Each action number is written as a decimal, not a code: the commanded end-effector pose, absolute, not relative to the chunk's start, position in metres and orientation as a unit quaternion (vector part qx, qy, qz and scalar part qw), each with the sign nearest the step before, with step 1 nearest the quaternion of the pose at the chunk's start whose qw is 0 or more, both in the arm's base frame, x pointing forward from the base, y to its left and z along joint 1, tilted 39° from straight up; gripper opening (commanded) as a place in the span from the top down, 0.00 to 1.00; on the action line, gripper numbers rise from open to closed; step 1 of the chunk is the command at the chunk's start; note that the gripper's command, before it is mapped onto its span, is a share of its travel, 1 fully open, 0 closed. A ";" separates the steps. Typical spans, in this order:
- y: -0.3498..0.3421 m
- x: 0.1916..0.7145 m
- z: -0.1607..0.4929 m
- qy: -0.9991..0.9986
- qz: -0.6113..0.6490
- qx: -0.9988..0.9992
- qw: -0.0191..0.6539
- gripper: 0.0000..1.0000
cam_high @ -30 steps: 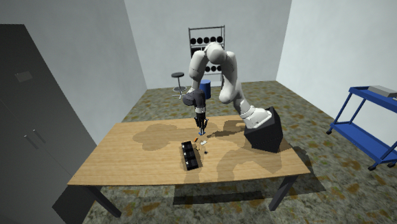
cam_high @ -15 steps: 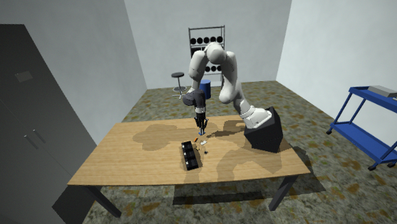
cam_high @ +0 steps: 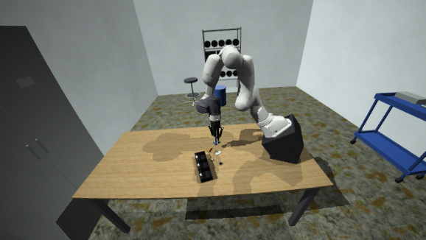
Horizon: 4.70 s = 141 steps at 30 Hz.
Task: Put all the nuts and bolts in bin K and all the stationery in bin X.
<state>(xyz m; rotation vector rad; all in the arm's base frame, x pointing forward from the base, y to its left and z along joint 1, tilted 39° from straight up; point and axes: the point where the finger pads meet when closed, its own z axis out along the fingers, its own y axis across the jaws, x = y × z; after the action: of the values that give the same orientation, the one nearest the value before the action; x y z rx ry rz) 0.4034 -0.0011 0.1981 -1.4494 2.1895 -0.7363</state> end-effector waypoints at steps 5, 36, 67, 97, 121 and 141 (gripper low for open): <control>-0.001 0.402 0.198 0.786 -0.263 -0.520 0.205 0.94; 0.006 0.401 0.204 0.786 -0.263 -0.520 0.205 0.94; 0.143 0.457 0.211 0.799 -0.258 -0.500 0.212 0.94; 0.212 0.484 0.215 0.891 -0.203 -0.271 0.302 0.94; 0.212 0.484 0.215 0.922 -0.145 -0.089 0.349 0.94; 0.213 0.480 0.212 0.923 -0.090 0.053 0.370 0.94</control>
<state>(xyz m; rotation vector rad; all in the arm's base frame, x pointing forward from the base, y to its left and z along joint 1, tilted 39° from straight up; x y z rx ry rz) 0.4825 0.2119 0.2131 -0.0362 2.3689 -0.2882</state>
